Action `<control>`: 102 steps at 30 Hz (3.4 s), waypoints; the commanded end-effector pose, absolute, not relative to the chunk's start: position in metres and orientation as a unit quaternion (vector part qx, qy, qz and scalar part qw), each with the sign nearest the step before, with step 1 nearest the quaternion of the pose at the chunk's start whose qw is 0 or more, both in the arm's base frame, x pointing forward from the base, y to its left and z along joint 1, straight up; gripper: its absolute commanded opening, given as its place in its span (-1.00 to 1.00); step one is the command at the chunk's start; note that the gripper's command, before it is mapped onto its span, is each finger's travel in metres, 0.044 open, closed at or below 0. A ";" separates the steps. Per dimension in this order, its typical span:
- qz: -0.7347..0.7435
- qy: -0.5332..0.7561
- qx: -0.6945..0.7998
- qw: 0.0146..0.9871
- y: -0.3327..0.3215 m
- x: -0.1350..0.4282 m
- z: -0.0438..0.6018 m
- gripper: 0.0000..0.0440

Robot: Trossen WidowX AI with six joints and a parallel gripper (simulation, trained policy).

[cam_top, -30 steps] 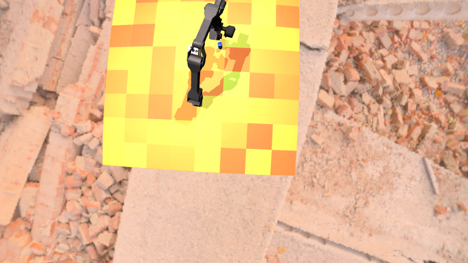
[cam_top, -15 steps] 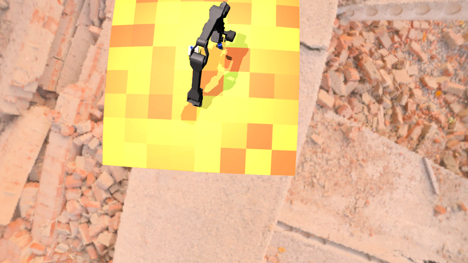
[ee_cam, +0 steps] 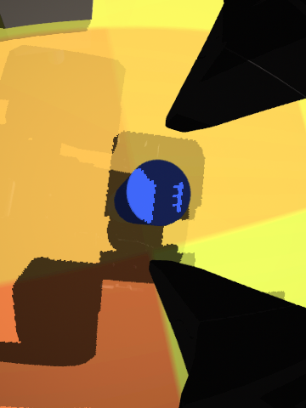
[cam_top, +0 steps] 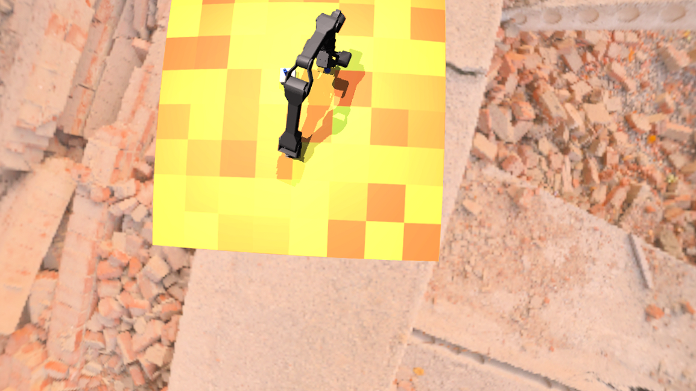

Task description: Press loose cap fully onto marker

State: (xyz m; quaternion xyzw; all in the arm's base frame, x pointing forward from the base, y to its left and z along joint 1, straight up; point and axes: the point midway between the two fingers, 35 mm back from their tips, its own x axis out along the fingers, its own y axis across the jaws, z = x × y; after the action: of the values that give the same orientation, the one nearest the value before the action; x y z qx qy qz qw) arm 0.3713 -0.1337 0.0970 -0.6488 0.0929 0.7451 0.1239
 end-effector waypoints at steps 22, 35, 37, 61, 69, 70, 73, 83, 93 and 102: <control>0.746 0.062 -0.659 0.073 -0.128 0.370 0.085 -0.69; 0.720 0.042 -0.691 0.041 -0.091 0.382 0.132 -0.72; 0.720 0.037 -0.692 0.039 -0.081 0.381 0.137 -0.73; 0.731 -0.034 -0.681 -0.012 0.028 0.347 0.175 -0.97; 0.735 -0.043 -0.676 -0.024 0.037 0.334 0.176 -1.00; 0.736 -0.044 -0.675 -0.025 0.037 0.332 0.176 -1.00; 0.739 -0.045 -0.672 -0.027 0.038 0.328 0.175 -1.00; 0.743 -0.045 -0.667 -0.030 0.039 0.321 0.166 -1.00; 0.750 -0.045 -0.659 -0.033 0.038 0.318 0.146 -1.00; 0.757 -0.060 -0.649 -0.038 0.039 0.316 0.121 -1.00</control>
State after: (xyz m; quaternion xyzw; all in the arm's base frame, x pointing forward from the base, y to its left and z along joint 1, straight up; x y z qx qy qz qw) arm 0.3196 0.0382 0.1302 -0.6571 -0.0535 0.7510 -0.0371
